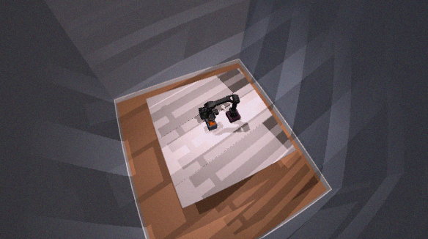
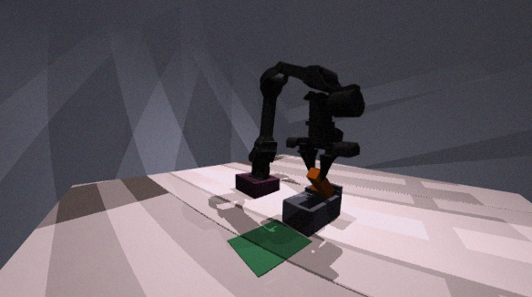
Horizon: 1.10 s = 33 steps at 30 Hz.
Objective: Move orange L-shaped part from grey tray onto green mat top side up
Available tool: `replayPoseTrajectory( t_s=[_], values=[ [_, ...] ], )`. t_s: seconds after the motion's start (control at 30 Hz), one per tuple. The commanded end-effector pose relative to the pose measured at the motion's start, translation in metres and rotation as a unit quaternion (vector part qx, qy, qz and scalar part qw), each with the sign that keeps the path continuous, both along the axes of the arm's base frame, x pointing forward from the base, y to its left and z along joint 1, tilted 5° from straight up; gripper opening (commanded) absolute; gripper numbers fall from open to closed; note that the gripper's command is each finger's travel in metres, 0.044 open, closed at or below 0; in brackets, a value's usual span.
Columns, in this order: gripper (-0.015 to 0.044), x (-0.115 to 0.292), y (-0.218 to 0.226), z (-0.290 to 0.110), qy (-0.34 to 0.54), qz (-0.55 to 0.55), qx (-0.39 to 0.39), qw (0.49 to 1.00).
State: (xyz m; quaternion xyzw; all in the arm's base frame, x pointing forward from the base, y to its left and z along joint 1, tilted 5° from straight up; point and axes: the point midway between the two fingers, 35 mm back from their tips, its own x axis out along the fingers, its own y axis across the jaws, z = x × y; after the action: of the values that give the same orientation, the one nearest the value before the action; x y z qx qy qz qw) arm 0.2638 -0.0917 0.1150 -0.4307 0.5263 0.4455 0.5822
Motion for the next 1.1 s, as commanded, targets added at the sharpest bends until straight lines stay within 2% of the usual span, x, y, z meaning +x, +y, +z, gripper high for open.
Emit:
replayPoseTrajectory(
  t_s=[0.0,0.77,1.07],
  values=[
    [0.0000,0.001,0.000,0.008,-0.005,0.002,0.001,1.000],
    [0.0000,-0.001,-0.002,0.033,-0.005,0.002,0.000,1.000],
    [0.0000,-0.010,-0.031,0.028,-0.004,0.002,-0.001,1.000]
  ],
)
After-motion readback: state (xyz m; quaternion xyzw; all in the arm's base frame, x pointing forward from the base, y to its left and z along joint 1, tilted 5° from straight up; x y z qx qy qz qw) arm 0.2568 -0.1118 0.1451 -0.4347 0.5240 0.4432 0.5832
